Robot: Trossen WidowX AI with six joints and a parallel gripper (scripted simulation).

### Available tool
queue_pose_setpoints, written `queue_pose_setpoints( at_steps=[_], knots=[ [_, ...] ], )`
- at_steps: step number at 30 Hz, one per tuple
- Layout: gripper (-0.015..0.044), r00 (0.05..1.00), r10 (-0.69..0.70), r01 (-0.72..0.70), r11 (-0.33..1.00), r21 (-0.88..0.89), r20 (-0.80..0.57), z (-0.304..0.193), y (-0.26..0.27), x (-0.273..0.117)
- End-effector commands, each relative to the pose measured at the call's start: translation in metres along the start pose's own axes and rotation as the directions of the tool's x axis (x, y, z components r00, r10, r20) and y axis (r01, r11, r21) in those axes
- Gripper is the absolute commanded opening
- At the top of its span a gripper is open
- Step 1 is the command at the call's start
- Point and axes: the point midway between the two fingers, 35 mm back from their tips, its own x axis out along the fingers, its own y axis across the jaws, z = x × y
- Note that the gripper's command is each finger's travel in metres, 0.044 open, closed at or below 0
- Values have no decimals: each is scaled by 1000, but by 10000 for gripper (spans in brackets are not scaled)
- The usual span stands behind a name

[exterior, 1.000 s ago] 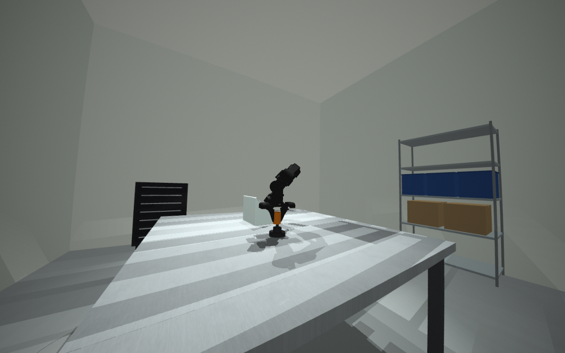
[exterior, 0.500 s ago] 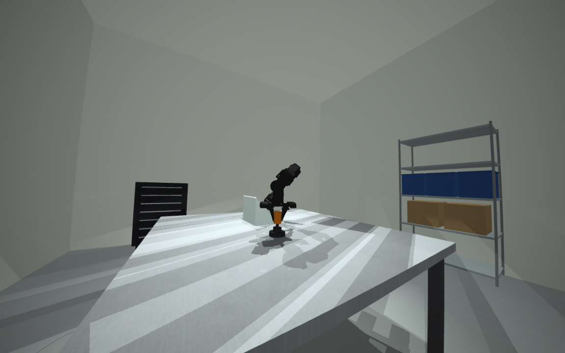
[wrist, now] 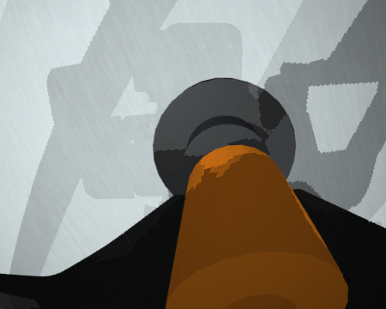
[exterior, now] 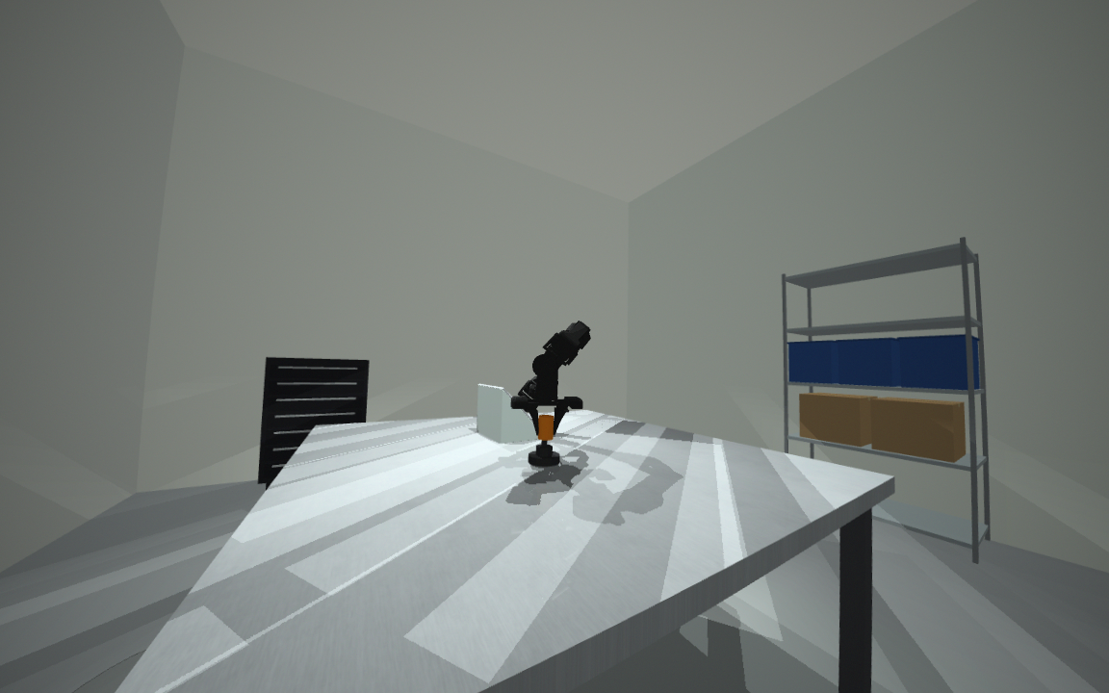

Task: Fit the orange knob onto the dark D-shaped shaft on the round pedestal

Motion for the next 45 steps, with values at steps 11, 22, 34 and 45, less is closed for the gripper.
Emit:
queue_pose_setpoints(
  at_steps=[11, 22, 34, 45],
  knots=[
    [0, 1000, -3, 3, 1000, 8, -7, 4, 4, -1],
    [0, 1000, -3, 3, 1000, -3, -7, 3, 4, 4],
    [0, 1000, -4, 4, 1000, -24, -7, 2, 5, 12],
    [0, 1000, -2, 2, 999, -32, -2, 3, 2, 18]
  ],
)
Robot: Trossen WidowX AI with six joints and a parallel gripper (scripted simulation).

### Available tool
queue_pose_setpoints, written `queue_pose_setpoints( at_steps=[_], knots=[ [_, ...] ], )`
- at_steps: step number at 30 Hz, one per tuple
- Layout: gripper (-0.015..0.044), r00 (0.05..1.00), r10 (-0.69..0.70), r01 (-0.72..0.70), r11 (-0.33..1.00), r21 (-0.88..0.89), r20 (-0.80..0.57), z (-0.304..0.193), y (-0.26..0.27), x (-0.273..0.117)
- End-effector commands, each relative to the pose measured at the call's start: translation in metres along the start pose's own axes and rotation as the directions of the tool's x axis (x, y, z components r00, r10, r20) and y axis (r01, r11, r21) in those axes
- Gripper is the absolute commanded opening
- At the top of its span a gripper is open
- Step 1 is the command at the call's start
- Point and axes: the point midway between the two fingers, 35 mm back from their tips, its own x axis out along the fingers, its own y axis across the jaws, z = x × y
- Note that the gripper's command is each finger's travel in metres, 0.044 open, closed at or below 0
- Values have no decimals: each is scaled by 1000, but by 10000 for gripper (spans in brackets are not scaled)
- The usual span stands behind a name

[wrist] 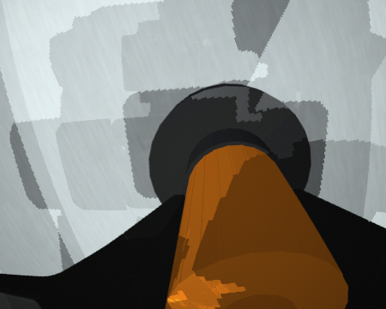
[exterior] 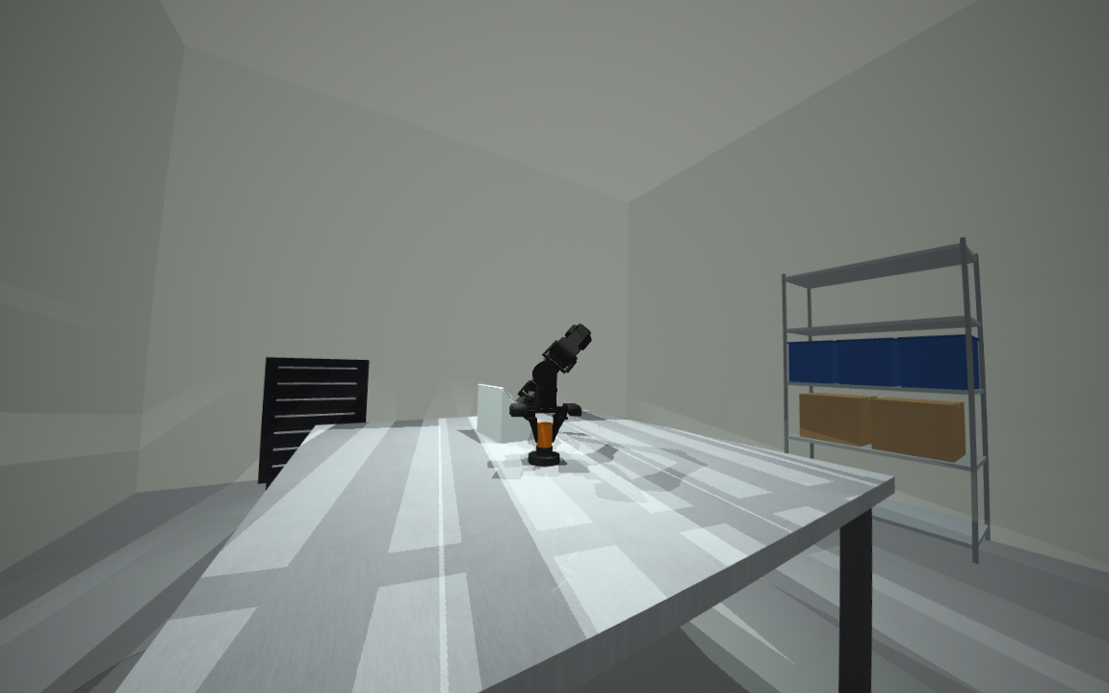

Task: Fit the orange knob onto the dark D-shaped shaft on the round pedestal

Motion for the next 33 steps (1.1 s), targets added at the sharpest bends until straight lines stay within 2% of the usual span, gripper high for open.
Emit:
queue_pose_setpoints(
  at_steps=[1, 4, 21, 30, 33],
  knots=[
    [0, 1000, 0, 0, 1000, 1, -2, 0, 1, -1],
    [0, 1000, 0, 0, 1000, 1, -2, 0, 1, -1],
    [440, 1000, 0, 0, 1000, 1, -2, 0, 1, -1],
    [440, 1000, 0, 0, 1000, 1, -2, 0, 1, -3],
    [440, 1000, 3, -3, 1000, 1, -3, -4, 1, -34]
  ],
)
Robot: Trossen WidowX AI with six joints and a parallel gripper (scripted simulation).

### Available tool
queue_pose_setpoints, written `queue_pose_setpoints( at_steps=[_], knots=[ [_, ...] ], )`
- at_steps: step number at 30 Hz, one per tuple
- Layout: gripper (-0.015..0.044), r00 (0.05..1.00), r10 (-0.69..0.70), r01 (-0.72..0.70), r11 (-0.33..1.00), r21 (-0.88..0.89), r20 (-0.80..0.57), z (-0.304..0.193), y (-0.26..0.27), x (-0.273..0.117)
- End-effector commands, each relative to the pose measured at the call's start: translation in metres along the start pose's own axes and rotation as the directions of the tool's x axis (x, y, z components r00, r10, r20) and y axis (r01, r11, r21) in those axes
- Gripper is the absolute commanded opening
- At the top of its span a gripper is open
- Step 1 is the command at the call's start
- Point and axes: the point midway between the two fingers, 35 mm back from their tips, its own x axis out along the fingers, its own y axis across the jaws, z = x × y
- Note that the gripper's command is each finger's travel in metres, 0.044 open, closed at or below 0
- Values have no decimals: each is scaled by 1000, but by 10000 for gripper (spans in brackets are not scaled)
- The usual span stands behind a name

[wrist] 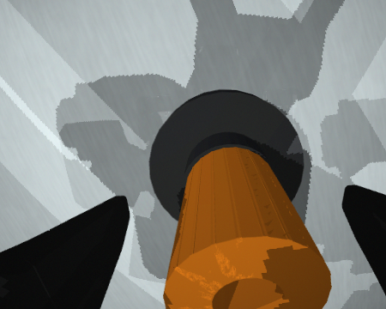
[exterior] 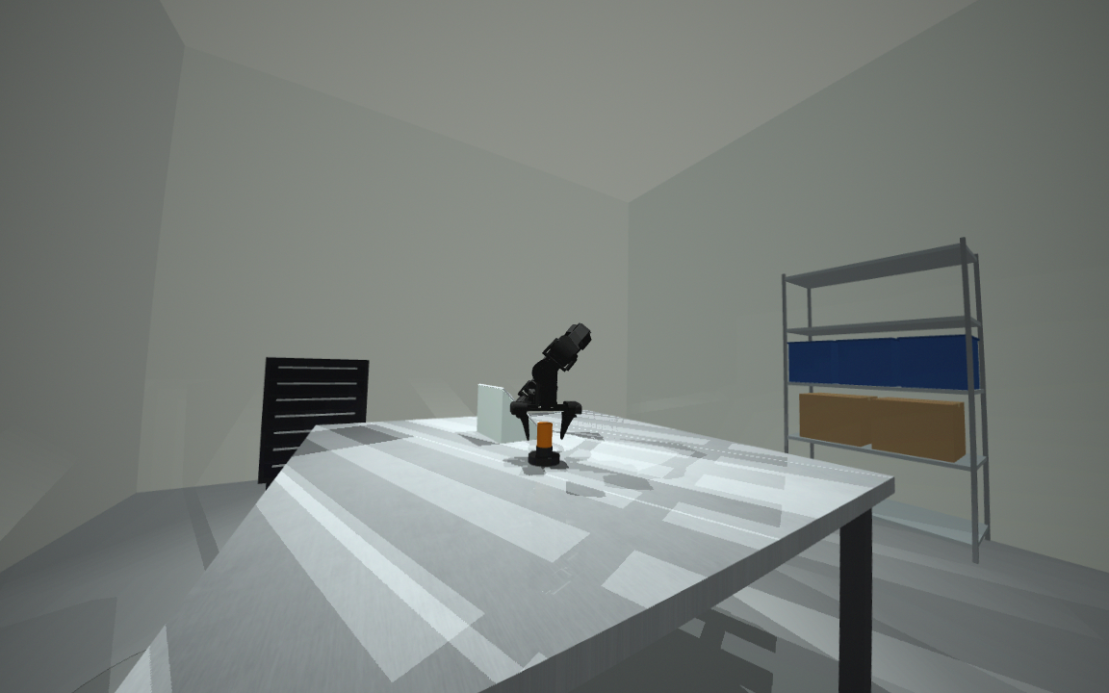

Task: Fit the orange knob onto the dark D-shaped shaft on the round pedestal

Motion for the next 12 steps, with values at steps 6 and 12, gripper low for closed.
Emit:
queue_pose_setpoints(
  at_steps=[6, 12],
  knots=[
    [440, 1000, 5, -5, 1000, -1, -15, 0, 2, -91],
    [440, 1000, 5, -5, 1000, -1, -15, -3, 0, -91]
  ],
)
